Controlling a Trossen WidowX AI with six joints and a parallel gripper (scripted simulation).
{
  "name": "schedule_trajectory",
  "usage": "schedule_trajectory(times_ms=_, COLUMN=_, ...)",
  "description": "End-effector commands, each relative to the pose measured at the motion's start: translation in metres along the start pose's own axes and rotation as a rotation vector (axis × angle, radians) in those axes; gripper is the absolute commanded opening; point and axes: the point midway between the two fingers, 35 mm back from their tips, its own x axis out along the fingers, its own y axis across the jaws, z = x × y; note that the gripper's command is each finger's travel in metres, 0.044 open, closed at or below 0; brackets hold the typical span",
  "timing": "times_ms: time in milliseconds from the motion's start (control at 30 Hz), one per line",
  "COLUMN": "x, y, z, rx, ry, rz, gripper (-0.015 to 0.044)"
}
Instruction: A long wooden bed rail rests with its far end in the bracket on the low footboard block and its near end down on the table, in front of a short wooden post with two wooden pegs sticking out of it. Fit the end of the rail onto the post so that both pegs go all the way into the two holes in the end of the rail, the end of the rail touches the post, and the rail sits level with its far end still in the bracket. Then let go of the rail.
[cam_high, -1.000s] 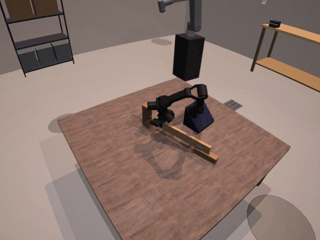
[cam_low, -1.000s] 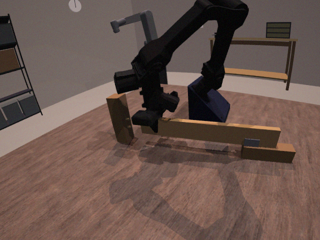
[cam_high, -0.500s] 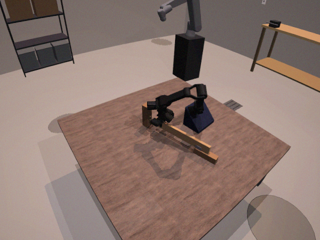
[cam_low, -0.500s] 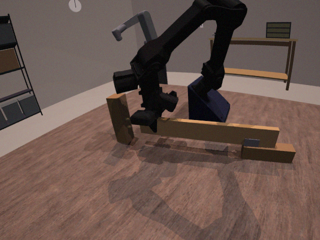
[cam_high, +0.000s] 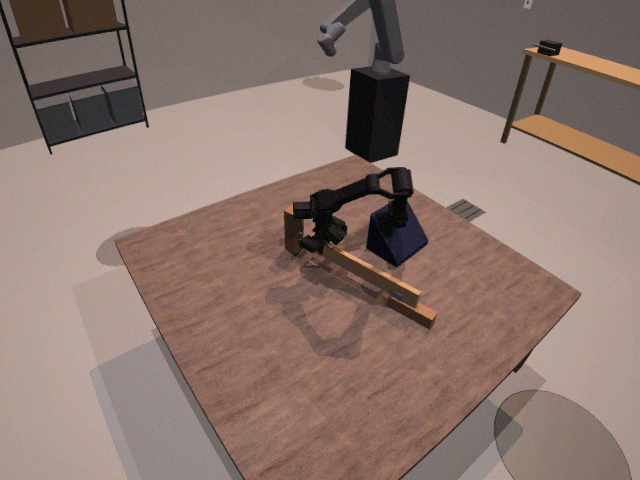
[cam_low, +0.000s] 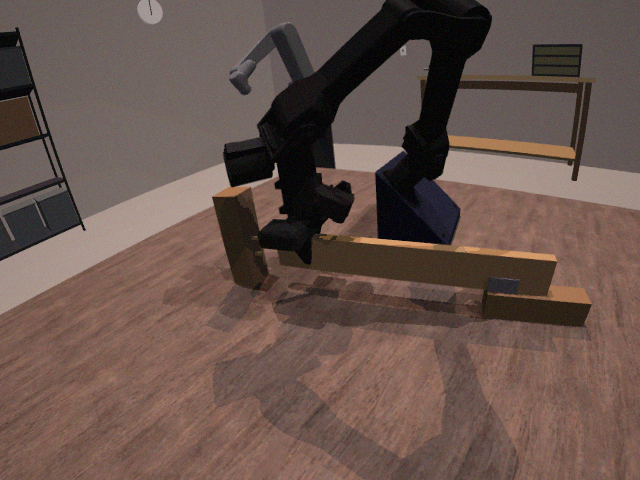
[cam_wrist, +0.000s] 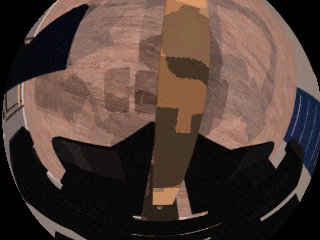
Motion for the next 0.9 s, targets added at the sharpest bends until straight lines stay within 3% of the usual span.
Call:
schedule_trajectory(times_ms=0, x=-0.0029, y=-0.0030, z=-0.0041, rx=-0.004, ry=0.007, rz=-0.009, gripper=0.0000)
schedule_trajectory(times_ms=867, x=-0.0030, y=-0.0037, z=-0.0109, rx=-0.004, ry=0.007, rz=-0.010, gripper=0.0000)
